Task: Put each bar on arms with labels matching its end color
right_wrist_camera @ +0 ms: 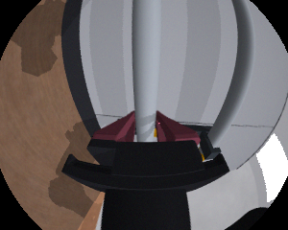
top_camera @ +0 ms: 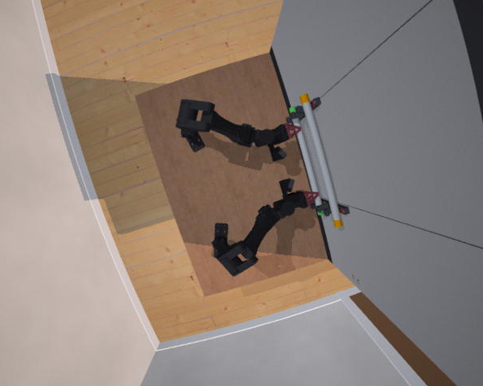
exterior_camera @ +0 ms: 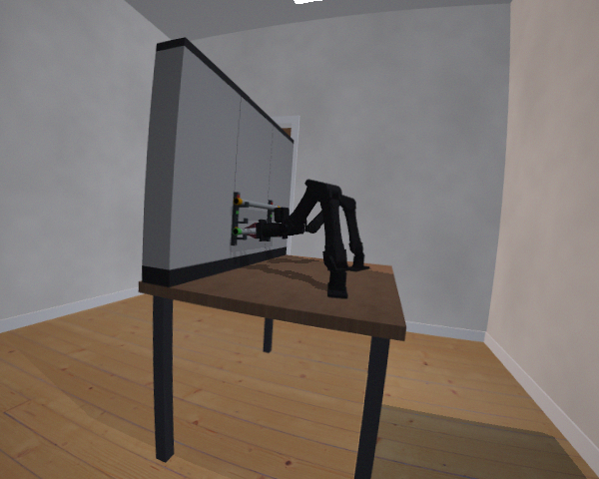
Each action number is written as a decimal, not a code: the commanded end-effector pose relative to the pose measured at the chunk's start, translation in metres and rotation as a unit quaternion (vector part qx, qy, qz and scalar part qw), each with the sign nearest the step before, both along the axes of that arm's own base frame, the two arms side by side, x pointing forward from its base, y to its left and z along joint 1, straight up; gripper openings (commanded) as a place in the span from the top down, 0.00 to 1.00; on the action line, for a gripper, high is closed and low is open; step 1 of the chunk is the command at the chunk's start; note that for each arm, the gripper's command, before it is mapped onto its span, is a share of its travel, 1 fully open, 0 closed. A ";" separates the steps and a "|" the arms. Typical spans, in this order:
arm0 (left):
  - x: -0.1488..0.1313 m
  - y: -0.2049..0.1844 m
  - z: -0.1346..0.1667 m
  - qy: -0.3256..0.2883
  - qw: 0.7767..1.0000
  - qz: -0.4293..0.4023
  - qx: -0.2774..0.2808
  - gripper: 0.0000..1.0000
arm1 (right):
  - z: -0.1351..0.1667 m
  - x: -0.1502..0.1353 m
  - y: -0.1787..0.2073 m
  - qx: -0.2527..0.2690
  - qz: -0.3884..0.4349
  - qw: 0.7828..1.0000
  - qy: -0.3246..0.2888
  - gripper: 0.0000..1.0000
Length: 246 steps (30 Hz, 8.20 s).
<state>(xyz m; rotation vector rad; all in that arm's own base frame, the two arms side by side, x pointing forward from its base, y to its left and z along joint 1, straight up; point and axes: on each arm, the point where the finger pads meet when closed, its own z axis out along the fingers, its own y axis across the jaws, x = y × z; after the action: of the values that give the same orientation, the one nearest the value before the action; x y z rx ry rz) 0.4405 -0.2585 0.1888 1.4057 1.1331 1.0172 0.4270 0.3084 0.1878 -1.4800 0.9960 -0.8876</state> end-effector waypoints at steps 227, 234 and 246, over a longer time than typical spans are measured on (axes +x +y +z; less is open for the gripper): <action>0.005 0.000 0.131 -0.060 0.998 0.007 -0.019 1.00 | 0.135 0.006 0.001 0.028 -0.006 0.998 -0.060 1.00; 0.005 0.000 0.133 -0.060 0.998 0.007 -0.019 1.00 | 0.137 0.006 0.001 0.028 -0.006 0.998 -0.060 1.00; 0.005 0.000 0.123 -0.060 0.998 0.007 -0.019 1.00 | 0.127 0.006 0.001 0.028 -0.006 0.998 -0.060 1.00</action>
<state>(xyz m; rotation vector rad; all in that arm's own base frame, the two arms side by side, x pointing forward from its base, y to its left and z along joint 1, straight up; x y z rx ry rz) 0.4404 -0.2581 0.2764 1.3804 1.1388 1.0340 0.4282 0.3093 0.2766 -1.4641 0.9971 -0.9054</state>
